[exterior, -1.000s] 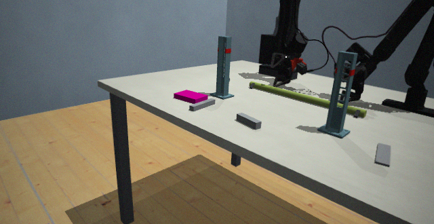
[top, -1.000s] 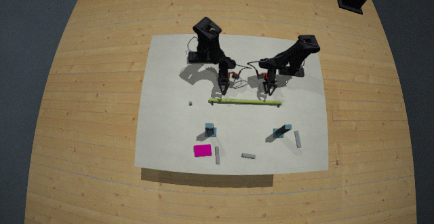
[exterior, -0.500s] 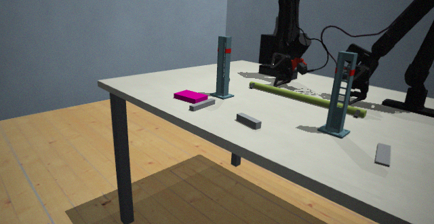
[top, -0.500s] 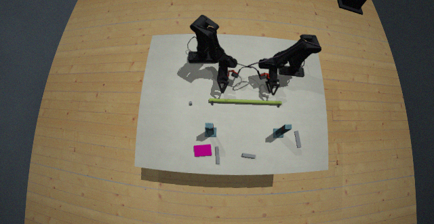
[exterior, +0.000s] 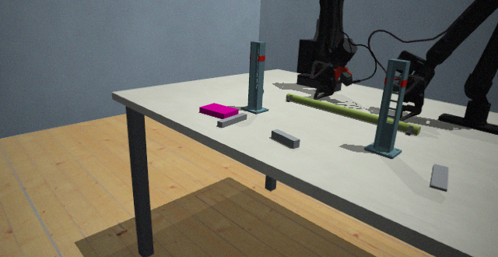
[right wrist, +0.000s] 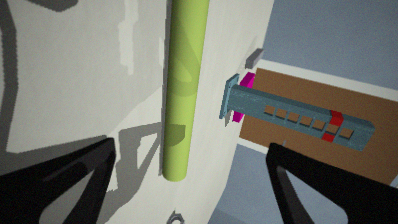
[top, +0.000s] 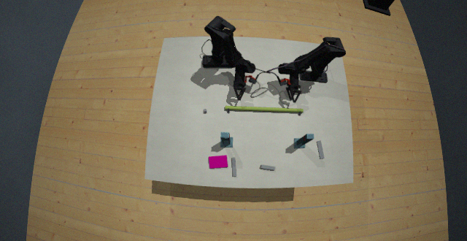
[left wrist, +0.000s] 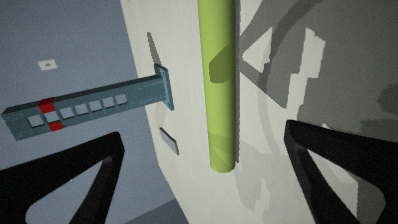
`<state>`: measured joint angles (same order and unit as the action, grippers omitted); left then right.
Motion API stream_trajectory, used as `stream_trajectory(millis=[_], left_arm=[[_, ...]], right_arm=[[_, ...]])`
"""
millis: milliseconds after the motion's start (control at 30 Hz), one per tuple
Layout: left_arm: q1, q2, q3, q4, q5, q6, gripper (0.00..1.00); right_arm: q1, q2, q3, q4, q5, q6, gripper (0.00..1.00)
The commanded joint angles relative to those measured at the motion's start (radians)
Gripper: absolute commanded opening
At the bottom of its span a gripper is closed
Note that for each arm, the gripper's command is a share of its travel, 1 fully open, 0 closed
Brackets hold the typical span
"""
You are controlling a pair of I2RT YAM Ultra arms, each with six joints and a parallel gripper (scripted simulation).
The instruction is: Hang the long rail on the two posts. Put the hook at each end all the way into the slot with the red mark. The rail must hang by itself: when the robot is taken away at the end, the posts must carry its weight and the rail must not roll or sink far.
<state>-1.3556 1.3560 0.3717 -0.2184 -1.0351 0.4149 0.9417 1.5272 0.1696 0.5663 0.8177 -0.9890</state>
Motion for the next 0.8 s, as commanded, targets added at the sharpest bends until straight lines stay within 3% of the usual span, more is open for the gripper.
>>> stream_trajectory(millis=[0, 100, 133, 367, 433, 767], left_arm=[[-0.013, 0.012, 0.032, -0.019, -0.003, 0.000, 0.89], [0.010, 0.014, 0.046, -0.072, 0.076, 0.038, 0.55], [0.019, 0.015, 0.057, -0.100, 0.114, 0.053, 0.48], [0.175, 0.074, 0.241, -0.273, 0.385, 0.176, 0.48], [0.175, 0.074, 0.241, -0.273, 0.385, 0.176, 0.48], [0.430, 0.214, 0.568, -0.564, 0.765, 0.327, 0.48]], right_arm=[[0.004, -0.036, 0.029, -0.021, 0.005, 0.018, 0.89], [-0.004, -0.030, 0.044, -0.091, -0.054, 0.022, 0.55], [-0.010, -0.032, 0.055, -0.125, -0.080, 0.024, 0.48], [-0.088, -0.026, 0.247, -0.391, -0.277, 0.028, 0.48], [-0.088, -0.026, 0.247, -0.391, -0.277, 0.028, 0.48], [-0.245, 0.082, 0.633, -0.875, -0.537, -0.005, 0.48]])
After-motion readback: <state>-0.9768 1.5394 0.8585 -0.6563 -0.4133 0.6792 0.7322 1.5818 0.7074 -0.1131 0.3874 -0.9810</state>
